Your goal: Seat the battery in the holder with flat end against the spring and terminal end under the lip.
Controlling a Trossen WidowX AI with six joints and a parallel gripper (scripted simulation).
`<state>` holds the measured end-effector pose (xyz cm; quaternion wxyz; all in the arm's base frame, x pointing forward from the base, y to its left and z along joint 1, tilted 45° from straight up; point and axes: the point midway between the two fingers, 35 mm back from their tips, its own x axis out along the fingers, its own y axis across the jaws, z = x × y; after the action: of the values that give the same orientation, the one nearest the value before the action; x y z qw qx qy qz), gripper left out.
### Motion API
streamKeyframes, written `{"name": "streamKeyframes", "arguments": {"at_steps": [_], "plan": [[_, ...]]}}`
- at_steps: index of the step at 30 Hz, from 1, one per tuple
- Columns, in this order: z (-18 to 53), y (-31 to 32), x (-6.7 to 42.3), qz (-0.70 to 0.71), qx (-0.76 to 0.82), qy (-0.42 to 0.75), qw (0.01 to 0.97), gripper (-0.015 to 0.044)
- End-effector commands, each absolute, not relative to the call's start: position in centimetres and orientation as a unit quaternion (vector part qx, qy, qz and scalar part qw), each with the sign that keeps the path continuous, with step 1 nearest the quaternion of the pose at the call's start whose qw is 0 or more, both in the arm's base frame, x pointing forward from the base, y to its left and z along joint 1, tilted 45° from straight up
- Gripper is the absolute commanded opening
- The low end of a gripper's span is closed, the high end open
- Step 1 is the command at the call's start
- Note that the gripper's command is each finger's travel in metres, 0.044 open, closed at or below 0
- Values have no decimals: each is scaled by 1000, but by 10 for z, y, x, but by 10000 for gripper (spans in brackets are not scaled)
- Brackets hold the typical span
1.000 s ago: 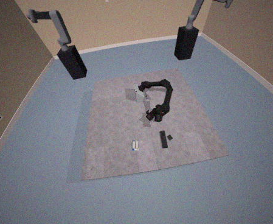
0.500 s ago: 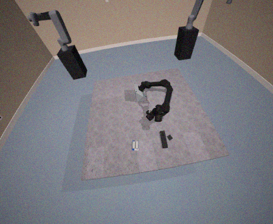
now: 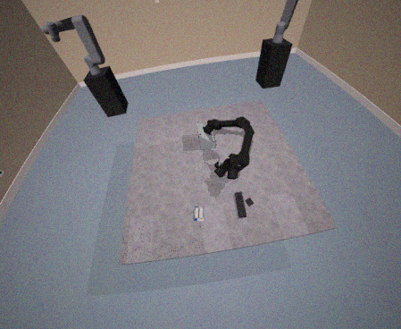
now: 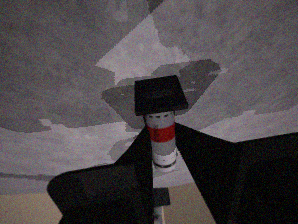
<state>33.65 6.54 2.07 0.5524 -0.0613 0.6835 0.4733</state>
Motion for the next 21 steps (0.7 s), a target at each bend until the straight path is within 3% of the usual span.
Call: {"name": "streamKeyframes", "arguments": {"at_steps": [1,21], "plan": [[23,68,341,475,-63,677,558,81],[23,68,342,476,-63,678,556,81]]}}
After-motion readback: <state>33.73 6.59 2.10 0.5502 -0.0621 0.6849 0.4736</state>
